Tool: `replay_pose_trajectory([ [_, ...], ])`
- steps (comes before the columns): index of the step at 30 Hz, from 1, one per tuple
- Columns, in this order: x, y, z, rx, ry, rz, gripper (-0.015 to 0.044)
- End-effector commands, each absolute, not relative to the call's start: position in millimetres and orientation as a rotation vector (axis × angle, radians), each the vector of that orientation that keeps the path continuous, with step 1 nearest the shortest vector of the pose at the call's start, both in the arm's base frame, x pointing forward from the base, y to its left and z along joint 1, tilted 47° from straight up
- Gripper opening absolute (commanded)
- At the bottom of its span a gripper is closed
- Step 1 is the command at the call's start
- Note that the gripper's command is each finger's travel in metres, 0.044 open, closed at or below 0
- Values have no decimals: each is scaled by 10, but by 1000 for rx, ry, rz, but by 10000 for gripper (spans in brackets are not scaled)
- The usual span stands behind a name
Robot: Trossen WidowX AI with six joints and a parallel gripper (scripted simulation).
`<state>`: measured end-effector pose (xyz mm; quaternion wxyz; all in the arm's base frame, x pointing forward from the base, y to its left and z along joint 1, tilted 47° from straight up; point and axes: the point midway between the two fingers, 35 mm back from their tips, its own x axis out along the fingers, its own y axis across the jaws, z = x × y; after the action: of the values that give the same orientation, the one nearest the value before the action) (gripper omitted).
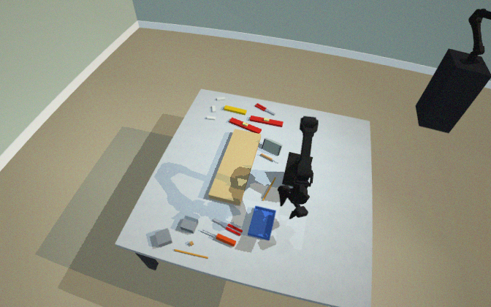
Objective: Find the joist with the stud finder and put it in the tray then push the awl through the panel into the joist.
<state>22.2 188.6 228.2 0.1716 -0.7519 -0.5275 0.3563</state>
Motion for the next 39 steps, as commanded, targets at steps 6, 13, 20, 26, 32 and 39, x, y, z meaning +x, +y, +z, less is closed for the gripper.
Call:
replay_pose_trajectory([
  [6,551,2056,2120,-2306,-1259,1139,440],
  [13,1222,2155,1758,-2428,-808,1386,440],
  [20,1974,1944,1270,-2340,-321,1633,440],
  [26,2544,1486,761,-2106,68,1784,440],
  [32,2901,842,214,-1781,386,1835,440],
  [39,2989,147,-330,-1428,622,1792,440],
])
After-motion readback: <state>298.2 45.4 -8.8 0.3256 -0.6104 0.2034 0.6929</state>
